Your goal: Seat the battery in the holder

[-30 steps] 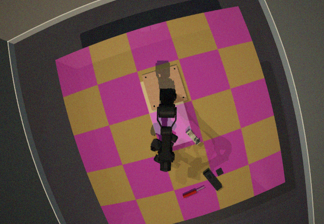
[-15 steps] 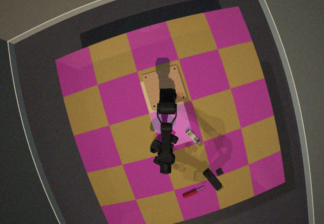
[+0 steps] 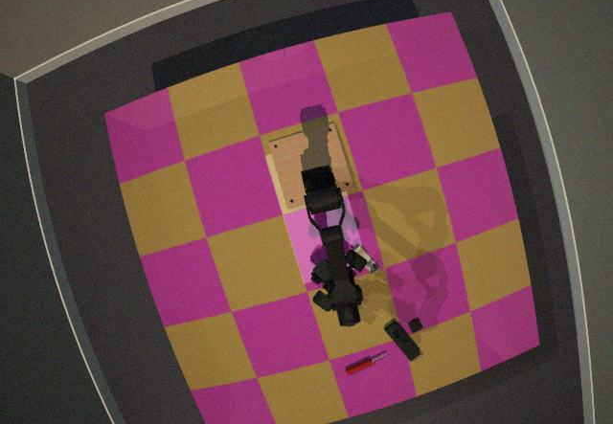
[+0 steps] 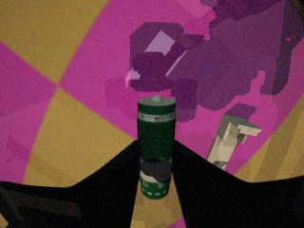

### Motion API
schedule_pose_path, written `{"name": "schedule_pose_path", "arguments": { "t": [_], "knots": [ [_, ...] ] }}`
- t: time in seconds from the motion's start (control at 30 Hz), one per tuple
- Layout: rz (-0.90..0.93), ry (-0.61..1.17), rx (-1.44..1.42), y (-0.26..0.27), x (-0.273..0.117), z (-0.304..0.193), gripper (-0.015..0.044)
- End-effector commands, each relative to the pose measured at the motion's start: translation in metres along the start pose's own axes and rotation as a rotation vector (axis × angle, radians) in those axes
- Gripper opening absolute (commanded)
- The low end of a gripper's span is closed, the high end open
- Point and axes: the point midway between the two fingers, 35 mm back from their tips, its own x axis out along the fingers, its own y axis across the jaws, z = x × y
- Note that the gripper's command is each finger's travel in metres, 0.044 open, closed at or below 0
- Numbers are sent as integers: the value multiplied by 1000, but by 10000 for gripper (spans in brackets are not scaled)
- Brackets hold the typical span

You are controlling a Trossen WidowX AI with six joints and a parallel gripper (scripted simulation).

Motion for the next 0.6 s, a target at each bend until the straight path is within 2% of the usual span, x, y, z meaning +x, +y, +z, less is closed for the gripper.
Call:
{"name": "schedule_pose_path", "arguments": {
  "t": [0.0, 0.33, 0.57],
  "knots": [
    [-1, 11, 54, -20, -6, -16, 71],
    [-7, 15, 205, -85, -17, -47, 71],
    [-9, -8, 217, -90, -14, -48, 71]
  ]
}}
